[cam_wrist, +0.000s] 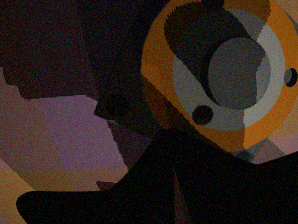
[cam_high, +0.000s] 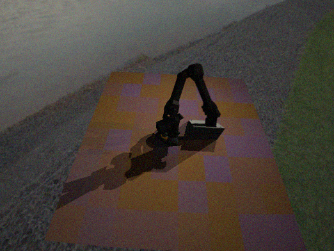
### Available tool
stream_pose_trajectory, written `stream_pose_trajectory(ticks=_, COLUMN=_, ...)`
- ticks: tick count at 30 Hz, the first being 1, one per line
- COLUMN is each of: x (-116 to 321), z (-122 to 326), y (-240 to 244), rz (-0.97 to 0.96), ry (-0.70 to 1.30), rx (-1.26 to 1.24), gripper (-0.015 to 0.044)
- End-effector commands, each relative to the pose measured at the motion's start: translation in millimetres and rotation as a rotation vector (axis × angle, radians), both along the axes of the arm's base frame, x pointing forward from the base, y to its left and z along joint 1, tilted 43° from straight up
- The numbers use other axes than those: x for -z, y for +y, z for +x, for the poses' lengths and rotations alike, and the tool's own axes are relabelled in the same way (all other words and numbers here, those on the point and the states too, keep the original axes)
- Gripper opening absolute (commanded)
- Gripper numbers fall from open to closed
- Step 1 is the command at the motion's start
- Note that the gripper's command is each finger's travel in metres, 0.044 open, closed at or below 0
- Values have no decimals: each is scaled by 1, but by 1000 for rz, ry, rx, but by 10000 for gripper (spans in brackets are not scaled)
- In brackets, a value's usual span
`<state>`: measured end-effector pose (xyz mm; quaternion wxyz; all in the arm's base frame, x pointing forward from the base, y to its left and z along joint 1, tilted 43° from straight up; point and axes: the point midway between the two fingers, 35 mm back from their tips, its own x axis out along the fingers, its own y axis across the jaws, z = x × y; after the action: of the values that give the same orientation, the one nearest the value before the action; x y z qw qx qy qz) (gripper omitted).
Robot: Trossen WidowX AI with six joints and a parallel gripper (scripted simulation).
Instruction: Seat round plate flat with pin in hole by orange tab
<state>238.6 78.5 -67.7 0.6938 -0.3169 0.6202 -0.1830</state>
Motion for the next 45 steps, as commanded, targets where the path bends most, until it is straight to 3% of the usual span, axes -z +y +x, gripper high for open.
stream_pose_trajectory(ticks=1, x=0, z=-7, y=-7, rz=-10, ry=11, rx=7, gripper=0)
stream_pose_trajectory(ticks=45, x=-33, z=-17, y=-39, rz=-12, ry=12, rx=7, gripper=0)
